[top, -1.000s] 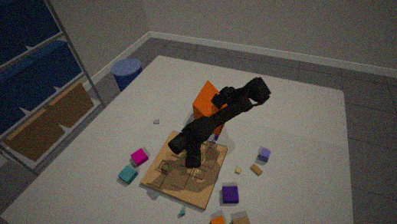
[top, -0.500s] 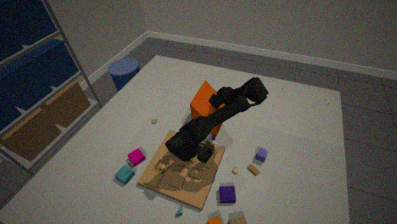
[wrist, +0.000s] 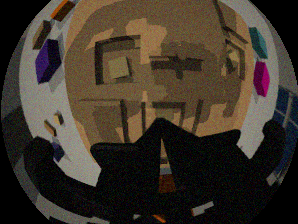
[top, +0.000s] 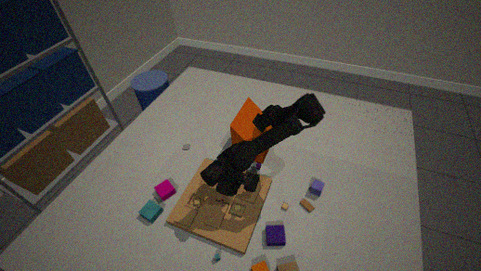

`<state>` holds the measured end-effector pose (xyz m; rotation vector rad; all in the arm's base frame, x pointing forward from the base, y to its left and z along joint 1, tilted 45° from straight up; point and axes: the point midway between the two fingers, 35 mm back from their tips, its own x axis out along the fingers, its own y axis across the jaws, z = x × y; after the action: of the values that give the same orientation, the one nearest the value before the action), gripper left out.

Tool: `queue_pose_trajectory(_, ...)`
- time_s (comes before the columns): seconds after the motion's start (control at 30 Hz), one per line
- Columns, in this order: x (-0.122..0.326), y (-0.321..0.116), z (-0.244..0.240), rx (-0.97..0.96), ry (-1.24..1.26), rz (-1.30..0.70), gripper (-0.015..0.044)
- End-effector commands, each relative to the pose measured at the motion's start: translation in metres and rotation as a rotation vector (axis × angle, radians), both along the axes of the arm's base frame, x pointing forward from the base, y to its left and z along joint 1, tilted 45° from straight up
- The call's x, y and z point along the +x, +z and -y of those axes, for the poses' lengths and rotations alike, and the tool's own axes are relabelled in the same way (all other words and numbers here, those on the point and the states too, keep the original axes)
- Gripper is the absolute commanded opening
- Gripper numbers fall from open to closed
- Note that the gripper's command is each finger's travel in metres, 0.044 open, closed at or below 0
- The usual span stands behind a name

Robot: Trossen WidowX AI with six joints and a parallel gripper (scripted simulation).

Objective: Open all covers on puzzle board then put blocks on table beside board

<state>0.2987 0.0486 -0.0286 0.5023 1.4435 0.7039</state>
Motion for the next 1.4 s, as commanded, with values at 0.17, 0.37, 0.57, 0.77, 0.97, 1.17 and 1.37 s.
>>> queue_pose_trajectory(0.17,0.002,0.003,0.008,0.002,0.007,0.003,0.0000)
queue_pose_trajectory(0.37,0.002,0.011,0.017,0.004,0.006,0.000,0.0105)
queue_pose_trajectory(0.57,0.003,0.035,0.042,0.002,0.011,0.004,0.0144)
queue_pose_trajectory(0.77,0.003,0.040,0.047,0.002,0.012,0.005,0.0144)
queue_pose_trajectory(0.97,0.003,0.030,0.037,0.002,0.012,0.005,0.0144)
queue_pose_trajectory(1.17,0.003,0.018,0.024,0.003,0.012,0.005,0.0144)
queue_pose_trajectory(1.37,0.003,0.016,0.023,0.003,0.012,0.005,0.0144)
